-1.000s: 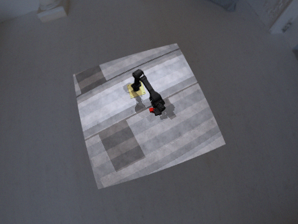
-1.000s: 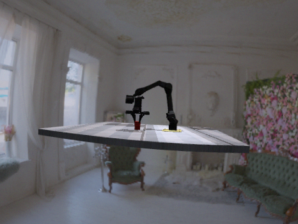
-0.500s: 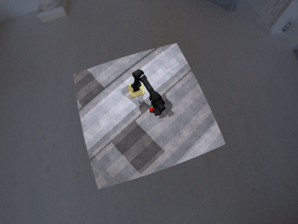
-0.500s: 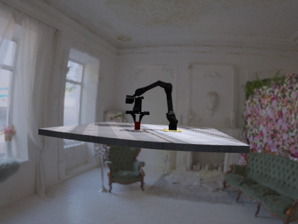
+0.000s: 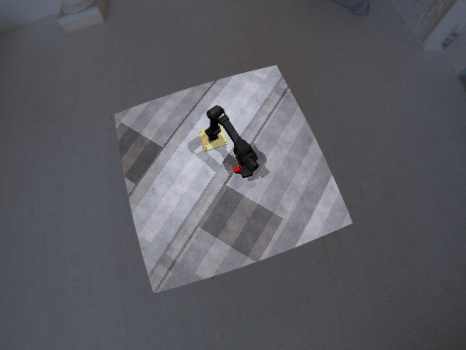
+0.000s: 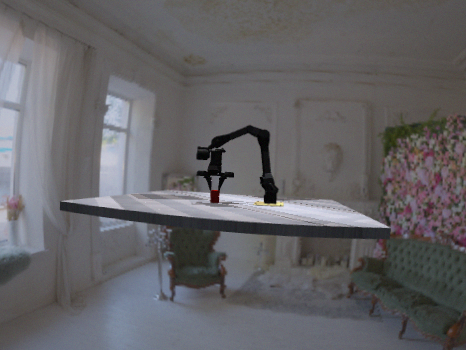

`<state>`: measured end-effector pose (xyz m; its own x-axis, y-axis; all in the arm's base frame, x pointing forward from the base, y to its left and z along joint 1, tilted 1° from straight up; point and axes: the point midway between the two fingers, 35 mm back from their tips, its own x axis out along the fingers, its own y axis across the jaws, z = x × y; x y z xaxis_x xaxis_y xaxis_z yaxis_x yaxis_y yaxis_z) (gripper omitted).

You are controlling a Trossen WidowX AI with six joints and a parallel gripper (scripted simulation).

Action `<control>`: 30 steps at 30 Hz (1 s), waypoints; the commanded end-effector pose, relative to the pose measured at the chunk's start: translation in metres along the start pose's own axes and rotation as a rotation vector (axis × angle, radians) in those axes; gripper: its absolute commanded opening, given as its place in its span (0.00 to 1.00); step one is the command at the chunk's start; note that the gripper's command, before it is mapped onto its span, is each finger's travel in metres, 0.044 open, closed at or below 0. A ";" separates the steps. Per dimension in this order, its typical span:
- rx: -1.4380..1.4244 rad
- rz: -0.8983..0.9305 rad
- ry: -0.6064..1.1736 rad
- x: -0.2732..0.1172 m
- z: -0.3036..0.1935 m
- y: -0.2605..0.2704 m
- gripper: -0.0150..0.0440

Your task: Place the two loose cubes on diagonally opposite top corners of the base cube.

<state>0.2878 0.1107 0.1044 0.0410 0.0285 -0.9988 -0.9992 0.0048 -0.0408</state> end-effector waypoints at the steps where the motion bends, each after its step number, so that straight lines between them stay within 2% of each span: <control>1: 0.000 -0.002 -0.001 -0.008 0.000 -0.001 0.60; 30: 0.000 -0.002 -0.001 -0.053 0.000 0.000 0.60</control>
<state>0.2860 0.1096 0.1523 0.0417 0.0287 -0.9987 -0.9991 0.0061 -0.0416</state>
